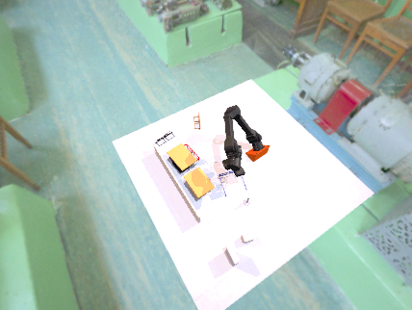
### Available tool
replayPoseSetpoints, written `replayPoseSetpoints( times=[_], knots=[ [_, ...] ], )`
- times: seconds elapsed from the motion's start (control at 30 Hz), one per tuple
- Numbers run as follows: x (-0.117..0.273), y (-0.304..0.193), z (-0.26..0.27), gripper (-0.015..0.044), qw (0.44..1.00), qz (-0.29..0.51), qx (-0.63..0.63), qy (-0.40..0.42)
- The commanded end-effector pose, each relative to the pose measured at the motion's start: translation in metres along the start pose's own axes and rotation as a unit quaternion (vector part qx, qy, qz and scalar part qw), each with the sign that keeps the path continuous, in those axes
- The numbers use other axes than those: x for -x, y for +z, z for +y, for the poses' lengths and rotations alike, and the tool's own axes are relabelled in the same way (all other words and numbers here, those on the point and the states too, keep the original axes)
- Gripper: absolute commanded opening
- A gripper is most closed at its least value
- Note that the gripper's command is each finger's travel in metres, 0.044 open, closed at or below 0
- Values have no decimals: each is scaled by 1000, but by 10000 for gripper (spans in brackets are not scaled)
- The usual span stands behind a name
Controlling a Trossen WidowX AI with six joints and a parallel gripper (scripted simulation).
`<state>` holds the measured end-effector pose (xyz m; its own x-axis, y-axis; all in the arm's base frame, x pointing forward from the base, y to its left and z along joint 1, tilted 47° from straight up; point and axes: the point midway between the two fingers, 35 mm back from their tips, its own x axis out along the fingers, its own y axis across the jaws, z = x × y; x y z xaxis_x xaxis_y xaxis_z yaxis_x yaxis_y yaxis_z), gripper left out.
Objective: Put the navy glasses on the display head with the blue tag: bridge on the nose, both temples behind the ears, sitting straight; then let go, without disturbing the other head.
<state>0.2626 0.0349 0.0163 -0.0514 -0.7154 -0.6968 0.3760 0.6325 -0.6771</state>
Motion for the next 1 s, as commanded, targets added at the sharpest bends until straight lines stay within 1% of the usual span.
replayPoseSetpoints(
  times=[0.0, 0.97],
  knots=[
    [-9, -1, -1, 140, 1000, 3, 3, -4],
    [-54, -2, -3, 140, 1000, 2, 3, -5]
  ],
)
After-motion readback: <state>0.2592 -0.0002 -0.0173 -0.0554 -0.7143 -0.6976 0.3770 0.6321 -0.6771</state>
